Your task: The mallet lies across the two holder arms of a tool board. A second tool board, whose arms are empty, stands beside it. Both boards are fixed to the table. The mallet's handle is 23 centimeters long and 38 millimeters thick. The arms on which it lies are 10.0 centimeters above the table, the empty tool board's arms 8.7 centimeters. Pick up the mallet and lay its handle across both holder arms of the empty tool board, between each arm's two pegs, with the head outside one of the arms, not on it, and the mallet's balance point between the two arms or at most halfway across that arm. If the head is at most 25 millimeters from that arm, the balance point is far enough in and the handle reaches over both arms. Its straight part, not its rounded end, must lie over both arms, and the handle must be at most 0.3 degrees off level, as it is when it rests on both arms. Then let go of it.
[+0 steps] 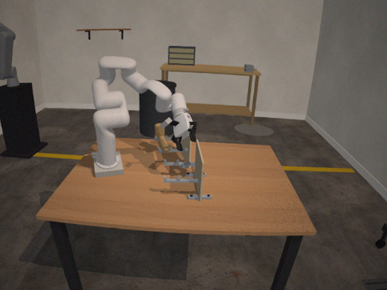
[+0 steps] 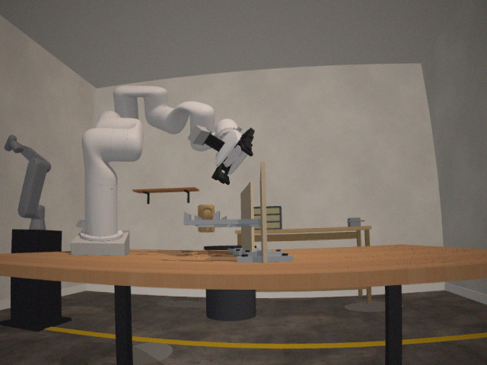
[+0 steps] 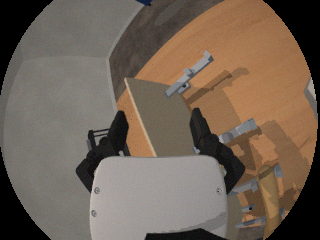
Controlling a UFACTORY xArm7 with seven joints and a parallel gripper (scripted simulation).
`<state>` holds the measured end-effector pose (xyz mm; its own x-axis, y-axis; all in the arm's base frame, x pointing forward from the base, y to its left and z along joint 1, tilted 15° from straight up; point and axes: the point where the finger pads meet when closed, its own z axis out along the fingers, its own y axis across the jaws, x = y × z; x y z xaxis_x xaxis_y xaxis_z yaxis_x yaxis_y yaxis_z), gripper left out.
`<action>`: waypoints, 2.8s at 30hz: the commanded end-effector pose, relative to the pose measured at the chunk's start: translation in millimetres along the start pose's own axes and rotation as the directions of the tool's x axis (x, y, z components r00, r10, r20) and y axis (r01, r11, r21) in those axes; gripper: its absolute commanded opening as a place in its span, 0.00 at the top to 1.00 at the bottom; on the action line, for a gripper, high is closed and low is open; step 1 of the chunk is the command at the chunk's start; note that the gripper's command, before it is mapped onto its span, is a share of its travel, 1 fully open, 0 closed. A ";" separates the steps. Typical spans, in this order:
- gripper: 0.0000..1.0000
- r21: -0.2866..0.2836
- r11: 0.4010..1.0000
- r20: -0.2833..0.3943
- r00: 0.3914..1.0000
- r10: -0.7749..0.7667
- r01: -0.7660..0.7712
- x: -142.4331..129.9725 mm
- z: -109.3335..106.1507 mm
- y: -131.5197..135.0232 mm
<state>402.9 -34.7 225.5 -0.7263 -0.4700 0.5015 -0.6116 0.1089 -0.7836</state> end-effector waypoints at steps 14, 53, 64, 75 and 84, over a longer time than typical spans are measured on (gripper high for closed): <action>0.00 0.001 1.000 0.002 1.000 0.002 -0.002 -0.2 -0.7 -1.1; 0.00 0.005 0.885 0.379 0.819 -0.432 0.465 2.9 -86.3 -50.3; 0.00 0.107 0.752 0.521 0.607 -0.600 0.651 10.7 -102.1 -62.3; 0.00 0.251 0.587 0.606 0.348 -0.716 0.770 15.6 -104.2 -66.6; 0.00 0.382 0.445 0.629 0.125 -0.767 0.810 16.4 -98.9 -65.0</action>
<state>399.1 38.3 319.9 0.4853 -0.7321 0.4780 -0.7929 -0.5989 -0.1121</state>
